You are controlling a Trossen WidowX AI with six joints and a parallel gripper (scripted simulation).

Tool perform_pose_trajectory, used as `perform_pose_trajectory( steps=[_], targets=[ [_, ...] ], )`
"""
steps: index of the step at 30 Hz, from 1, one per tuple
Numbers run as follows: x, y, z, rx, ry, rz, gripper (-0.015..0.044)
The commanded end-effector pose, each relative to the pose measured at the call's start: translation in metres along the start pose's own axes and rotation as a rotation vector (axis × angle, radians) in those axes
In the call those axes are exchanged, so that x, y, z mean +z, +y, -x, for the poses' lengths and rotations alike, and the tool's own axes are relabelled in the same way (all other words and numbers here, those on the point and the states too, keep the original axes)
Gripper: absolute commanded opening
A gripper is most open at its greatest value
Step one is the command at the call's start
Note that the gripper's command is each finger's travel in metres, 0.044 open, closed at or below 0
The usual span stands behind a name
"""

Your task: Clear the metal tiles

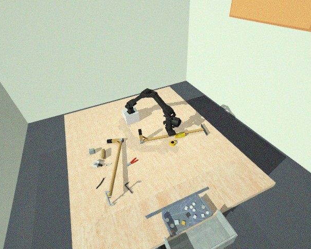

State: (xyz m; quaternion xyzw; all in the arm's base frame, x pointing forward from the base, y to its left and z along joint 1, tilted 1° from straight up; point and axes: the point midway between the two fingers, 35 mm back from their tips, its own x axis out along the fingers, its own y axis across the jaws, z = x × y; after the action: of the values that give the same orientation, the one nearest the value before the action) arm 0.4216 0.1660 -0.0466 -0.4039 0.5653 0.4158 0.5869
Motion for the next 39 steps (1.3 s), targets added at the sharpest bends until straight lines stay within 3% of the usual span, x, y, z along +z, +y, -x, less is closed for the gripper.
perform_pose_trajectory(
  steps=[1, 39],
  targets=[
    [0.001, -0.007, 0.0, -0.009, -0.004, 0.004, 0.0],
    [-0.002, -0.046, 0.001, -0.012, -0.003, 0.004, 0.0]
  ],
)
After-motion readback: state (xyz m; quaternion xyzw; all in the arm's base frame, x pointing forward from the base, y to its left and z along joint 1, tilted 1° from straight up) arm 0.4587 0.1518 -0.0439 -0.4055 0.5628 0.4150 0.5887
